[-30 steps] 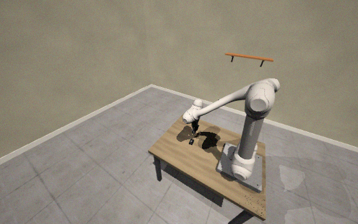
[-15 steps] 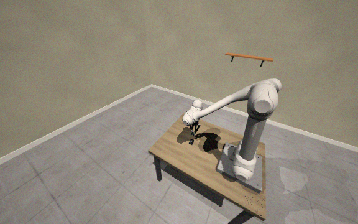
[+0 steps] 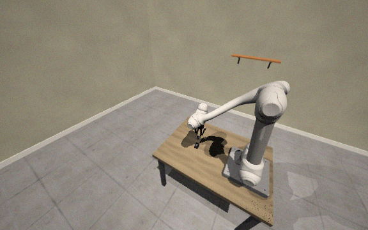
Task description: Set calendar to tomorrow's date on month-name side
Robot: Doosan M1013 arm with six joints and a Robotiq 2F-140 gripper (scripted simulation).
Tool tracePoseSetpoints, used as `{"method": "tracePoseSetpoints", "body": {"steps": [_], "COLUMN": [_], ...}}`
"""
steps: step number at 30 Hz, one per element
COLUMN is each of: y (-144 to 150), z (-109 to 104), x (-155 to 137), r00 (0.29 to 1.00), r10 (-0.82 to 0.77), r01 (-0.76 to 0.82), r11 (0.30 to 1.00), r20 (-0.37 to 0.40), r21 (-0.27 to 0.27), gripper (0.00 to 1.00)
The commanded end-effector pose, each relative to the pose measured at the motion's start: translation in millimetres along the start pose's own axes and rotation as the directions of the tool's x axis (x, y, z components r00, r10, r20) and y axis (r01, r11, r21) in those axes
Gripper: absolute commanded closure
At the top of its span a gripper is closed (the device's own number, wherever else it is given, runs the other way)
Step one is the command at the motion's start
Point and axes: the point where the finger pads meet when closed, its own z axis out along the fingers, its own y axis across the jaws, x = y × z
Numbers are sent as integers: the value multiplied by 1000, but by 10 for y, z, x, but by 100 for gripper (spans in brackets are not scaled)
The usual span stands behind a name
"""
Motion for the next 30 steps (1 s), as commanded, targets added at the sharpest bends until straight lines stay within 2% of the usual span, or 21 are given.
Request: {"method": "tracePoseSetpoints", "body": {"steps": [1,13,23,25,30], "y": [0,0,1,1,1], "z": [-1,49,391,391,545], "x": [0,0,-1,-1,-2], "r00": [1000,1000,1000,1000,1000], "r10": [0,-21,-21,-21,-21], "r01": [0,21,21,21,21], "r11": [1000,1000,1000,1000,1000], "r20": [0,1,1,1,1], "r21": [0,0,0,0,0], "gripper": [84,84,84,84,84]}}
